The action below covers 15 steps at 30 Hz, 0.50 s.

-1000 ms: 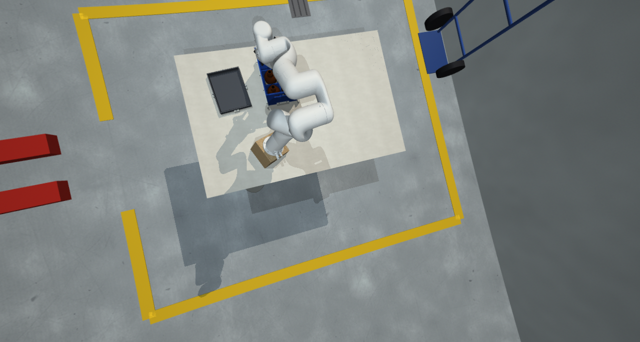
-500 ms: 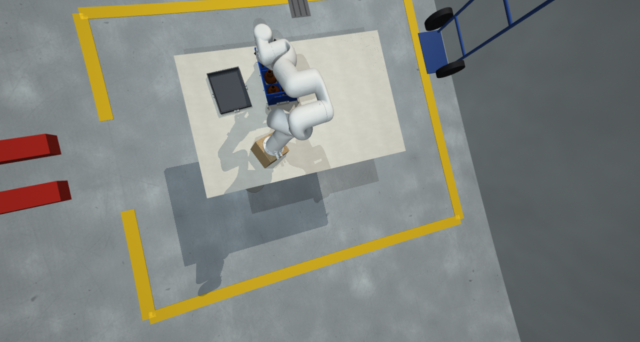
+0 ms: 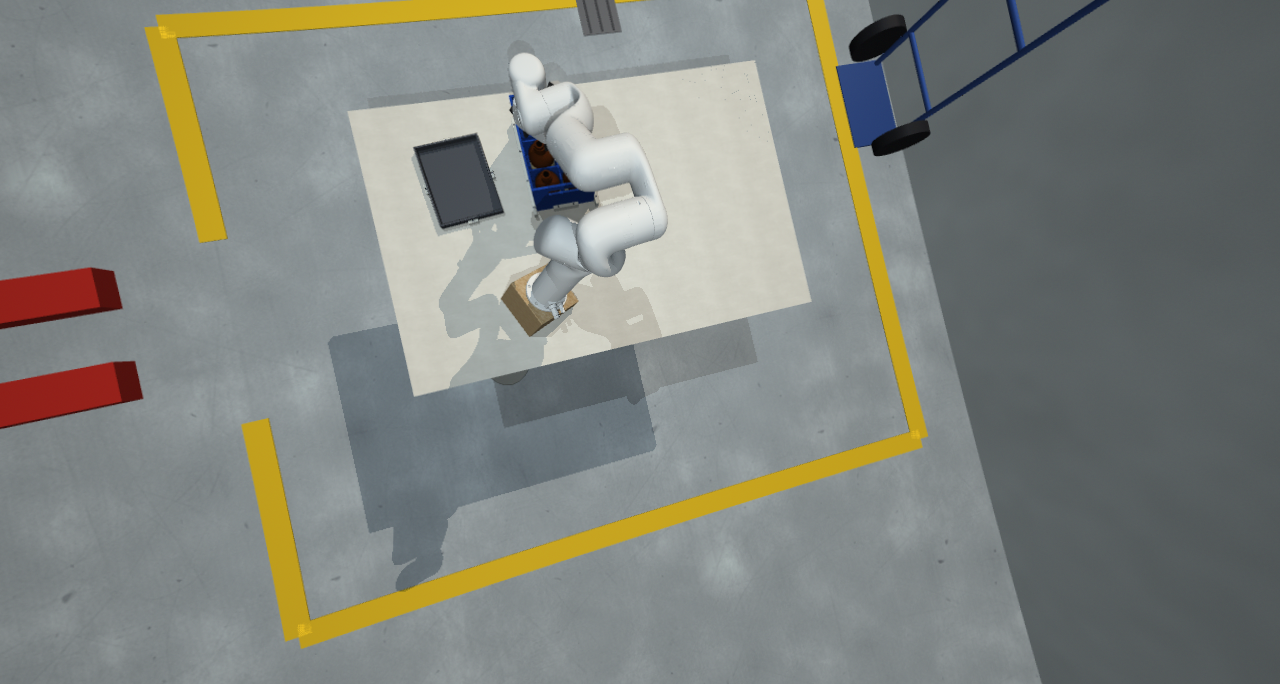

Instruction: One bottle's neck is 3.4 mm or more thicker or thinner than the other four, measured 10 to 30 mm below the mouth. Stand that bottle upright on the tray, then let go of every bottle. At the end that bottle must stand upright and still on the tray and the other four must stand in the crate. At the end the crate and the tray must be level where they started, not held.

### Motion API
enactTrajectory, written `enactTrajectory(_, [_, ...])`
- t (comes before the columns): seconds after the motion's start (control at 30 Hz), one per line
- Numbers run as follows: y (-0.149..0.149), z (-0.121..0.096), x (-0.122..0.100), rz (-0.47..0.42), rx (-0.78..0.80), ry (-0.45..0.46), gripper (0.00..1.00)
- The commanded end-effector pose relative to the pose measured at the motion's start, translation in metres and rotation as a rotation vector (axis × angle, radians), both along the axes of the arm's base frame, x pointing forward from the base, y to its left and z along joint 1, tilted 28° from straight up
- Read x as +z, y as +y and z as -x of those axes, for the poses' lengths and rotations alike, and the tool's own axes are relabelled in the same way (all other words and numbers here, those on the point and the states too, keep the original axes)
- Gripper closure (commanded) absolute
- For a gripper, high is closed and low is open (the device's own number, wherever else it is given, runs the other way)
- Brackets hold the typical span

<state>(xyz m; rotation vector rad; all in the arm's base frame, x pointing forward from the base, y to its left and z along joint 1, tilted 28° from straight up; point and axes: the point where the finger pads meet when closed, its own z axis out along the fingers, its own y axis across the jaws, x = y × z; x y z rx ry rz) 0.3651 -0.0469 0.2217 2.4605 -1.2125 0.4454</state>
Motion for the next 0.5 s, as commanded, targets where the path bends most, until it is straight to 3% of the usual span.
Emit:
enactTrajectory(0.0, [-0.0003,-0.0016,-0.0005,0.001,0.002,-0.004,0.35])
enactTrajectory(0.47, [-0.0017,-0.002,-0.0032,0.001,0.002,-0.004,0.35])
